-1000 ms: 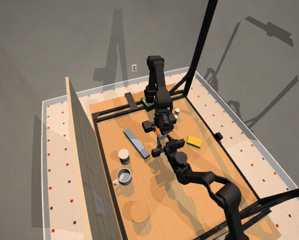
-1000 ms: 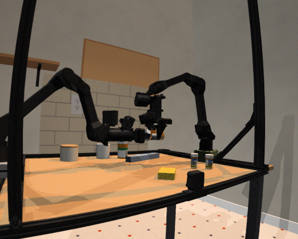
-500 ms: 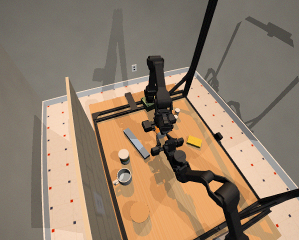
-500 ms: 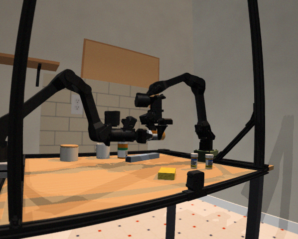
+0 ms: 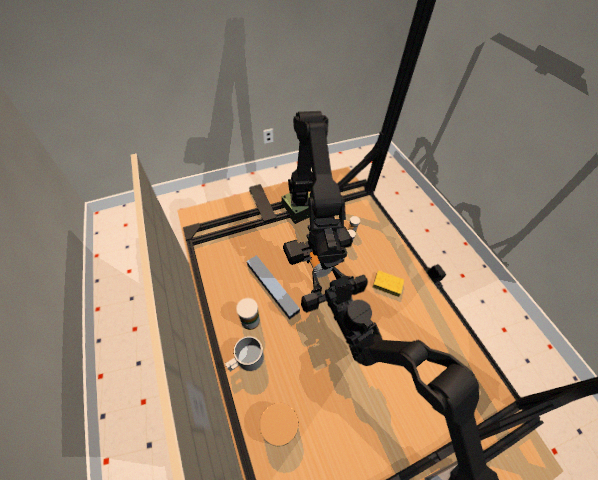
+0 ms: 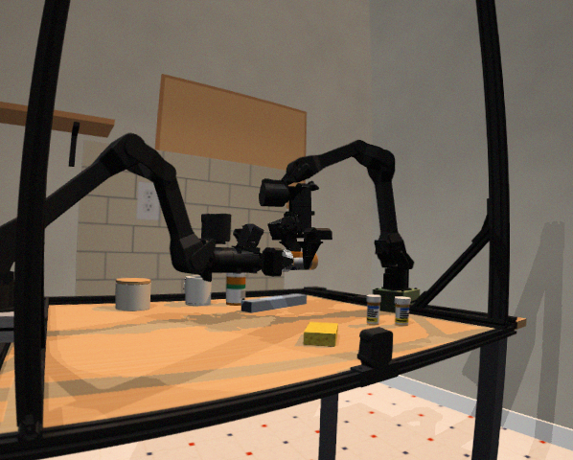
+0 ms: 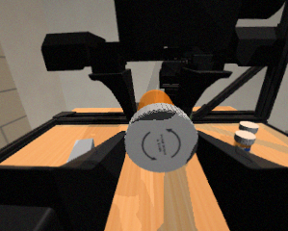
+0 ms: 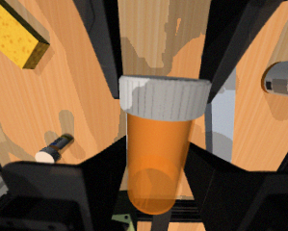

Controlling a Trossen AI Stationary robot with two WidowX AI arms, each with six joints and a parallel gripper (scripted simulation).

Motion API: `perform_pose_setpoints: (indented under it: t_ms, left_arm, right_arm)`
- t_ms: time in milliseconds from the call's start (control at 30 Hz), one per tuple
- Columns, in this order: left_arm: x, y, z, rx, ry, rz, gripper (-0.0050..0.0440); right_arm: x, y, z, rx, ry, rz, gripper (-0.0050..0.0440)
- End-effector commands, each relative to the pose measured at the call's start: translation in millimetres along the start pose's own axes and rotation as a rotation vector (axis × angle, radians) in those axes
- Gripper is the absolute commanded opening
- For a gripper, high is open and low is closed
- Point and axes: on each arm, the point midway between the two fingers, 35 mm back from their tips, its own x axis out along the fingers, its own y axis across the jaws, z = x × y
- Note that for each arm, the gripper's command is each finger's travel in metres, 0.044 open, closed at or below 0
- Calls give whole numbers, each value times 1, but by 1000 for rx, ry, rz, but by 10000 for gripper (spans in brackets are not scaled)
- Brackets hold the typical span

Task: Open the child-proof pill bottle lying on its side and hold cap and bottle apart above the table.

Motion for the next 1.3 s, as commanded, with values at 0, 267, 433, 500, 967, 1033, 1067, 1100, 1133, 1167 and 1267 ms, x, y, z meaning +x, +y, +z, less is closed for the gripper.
perform_pose_setpoints:
  t_ms: [0,267,433,500,967,1033,1067,1100,1133,1167,1267]
  left_arm:
    - [3,0,2,-54,-3,3,0]
    - [3,0,2,-263,-4,3,0]
    - [3,0,2,-444,-4,2,0]
    - [3,0,2,-517,-4,2,0]
    - [4,0,2,-953,-4,1,0]
    - [4,0,2,-1026,-5,1,0]
    - [4,0,2,-1062,-5,1,0]
    - [4,0,2,-1098,-5,1,0]
    - [4,0,2,-1135,-5,1,0]
    - [4,0,2,-1171,-5,1,0]
    - [4,0,2,-1280,-5,1,0]
  right_arm:
    - [-3,0,7,-6,-36,-1,0]
    - [-3,0,7,-6,-36,-1,0]
    - [-3,0,7,-6,-36,-1,0]
    - [-3,0,7,-6,-36,-1,0]
    - [-3,0,7,-6,-36,-1,0]
    - [-3,0,7,-6,-36,-1,0]
    - [-3,0,7,-6,-36,-1,0]
    - [-3,0,7,-6,-36,-1,0]
    - [-3,0,7,-6,-36,-1,0]
    - [-3,0,7,-6,-36,-1,0]
    - [-3,0,7,-6,-36,-1,0]
